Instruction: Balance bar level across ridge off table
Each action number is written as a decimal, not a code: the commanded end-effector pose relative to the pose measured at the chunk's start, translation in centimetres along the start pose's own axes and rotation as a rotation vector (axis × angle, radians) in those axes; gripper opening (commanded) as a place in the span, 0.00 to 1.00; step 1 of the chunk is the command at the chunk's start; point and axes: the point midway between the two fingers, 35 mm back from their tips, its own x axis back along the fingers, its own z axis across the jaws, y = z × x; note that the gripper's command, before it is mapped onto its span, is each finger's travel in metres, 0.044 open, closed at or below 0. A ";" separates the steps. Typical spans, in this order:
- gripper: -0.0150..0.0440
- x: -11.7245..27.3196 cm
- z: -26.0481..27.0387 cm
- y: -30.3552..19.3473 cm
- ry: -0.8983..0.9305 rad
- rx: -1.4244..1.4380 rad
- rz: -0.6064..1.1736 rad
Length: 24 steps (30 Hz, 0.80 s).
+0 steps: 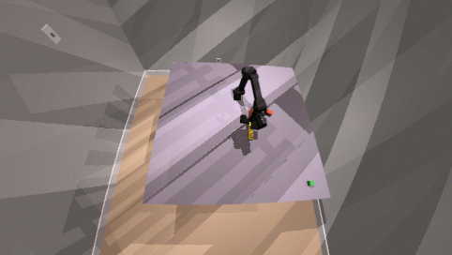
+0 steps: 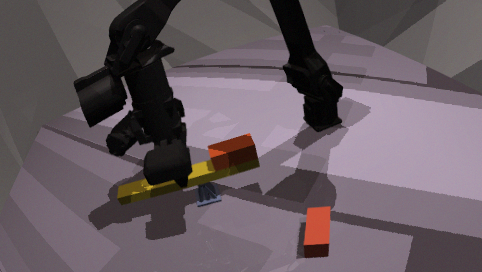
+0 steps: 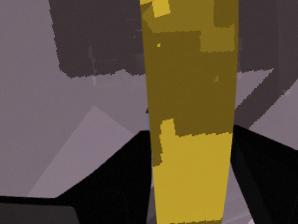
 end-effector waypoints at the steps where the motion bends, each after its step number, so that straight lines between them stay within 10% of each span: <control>1: 0.54 0.0 0.0 0.0 0.000 0.000 0.000; 24: 0.57 0.0 0.0 0.0 0.000 0.000 0.000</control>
